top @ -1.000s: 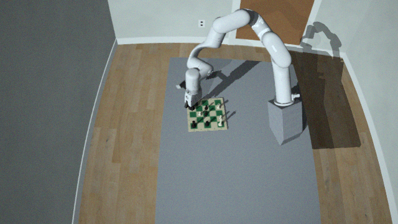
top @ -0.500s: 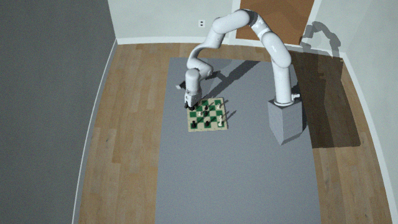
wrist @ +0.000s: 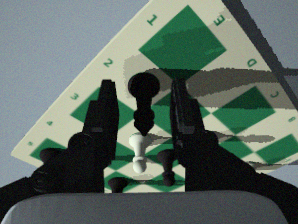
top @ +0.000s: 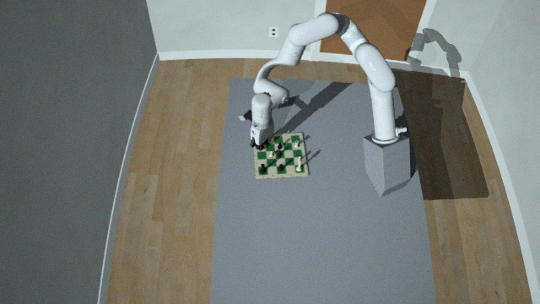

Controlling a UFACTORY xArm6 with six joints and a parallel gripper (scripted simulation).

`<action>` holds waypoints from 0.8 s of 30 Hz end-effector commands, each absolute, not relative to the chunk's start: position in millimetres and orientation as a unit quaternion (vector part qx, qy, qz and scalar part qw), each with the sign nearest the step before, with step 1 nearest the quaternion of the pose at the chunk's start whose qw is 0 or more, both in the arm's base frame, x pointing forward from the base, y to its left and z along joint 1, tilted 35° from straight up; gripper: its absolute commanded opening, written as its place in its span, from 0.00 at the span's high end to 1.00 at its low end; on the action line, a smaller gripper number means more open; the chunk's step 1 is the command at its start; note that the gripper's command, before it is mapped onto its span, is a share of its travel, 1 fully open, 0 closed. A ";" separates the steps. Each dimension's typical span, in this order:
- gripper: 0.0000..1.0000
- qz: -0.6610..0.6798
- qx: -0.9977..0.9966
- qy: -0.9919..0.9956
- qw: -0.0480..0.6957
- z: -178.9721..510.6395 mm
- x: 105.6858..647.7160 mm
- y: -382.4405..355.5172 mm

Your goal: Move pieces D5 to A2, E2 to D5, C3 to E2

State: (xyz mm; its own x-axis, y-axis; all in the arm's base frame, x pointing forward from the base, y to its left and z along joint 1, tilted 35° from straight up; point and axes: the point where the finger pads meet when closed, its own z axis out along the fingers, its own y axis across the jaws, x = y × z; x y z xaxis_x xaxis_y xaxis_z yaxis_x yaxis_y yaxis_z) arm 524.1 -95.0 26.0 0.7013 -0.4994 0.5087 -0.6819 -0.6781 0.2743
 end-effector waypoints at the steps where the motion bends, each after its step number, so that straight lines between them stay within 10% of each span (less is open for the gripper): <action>1: 0.63 0.202 0.894 -0.330 0.227 27.4 525.3 -94.3; 8: 0.63 0.202 0.894 -0.330 0.227 27.4 525.3 -94.3; 9: 1.00 0.202 0.894 -0.330 0.227 27.4 525.3 -94.3; 24: 1.00 0.202 0.894 -0.330 0.227 27.4 525.3 -94.3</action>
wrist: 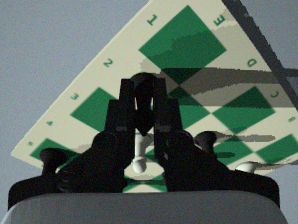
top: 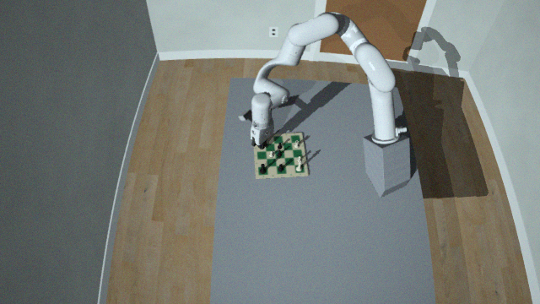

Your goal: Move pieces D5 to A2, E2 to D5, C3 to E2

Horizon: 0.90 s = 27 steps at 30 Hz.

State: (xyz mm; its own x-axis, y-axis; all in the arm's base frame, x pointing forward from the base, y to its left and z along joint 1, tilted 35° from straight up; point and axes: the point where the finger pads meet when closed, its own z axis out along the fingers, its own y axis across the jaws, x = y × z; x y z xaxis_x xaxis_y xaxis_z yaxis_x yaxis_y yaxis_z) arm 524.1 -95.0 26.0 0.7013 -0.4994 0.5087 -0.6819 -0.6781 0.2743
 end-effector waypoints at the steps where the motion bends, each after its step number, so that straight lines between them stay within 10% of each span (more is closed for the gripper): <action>1: 1.00 0.202 0.894 -0.330 0.227 27.4 525.3 -94.3; 27: 1.00 0.202 0.894 -0.330 0.227 48.4 519.8 -80.4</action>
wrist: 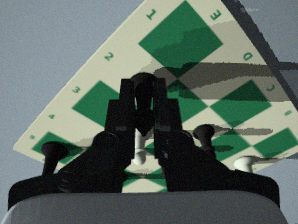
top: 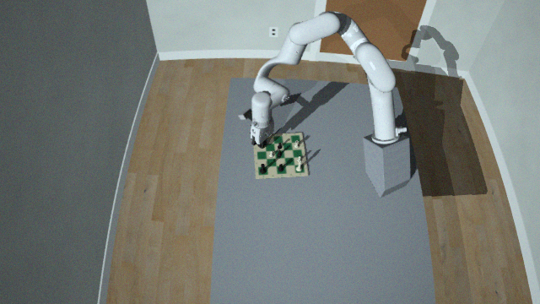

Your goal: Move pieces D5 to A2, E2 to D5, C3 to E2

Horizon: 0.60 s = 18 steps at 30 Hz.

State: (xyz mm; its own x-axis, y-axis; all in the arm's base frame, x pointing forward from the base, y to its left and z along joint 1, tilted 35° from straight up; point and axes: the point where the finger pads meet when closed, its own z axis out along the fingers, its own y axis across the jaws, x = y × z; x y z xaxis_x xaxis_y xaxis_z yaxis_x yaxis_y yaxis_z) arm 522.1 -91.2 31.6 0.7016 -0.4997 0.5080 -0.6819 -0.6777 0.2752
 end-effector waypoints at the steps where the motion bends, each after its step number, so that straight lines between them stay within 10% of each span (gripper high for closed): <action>1: 1.00 0.202 0.894 -0.330 0.227 53.9 518.4 -76.7; 18: 1.00 0.202 0.894 -0.330 0.227 108.9 504.1 -40.4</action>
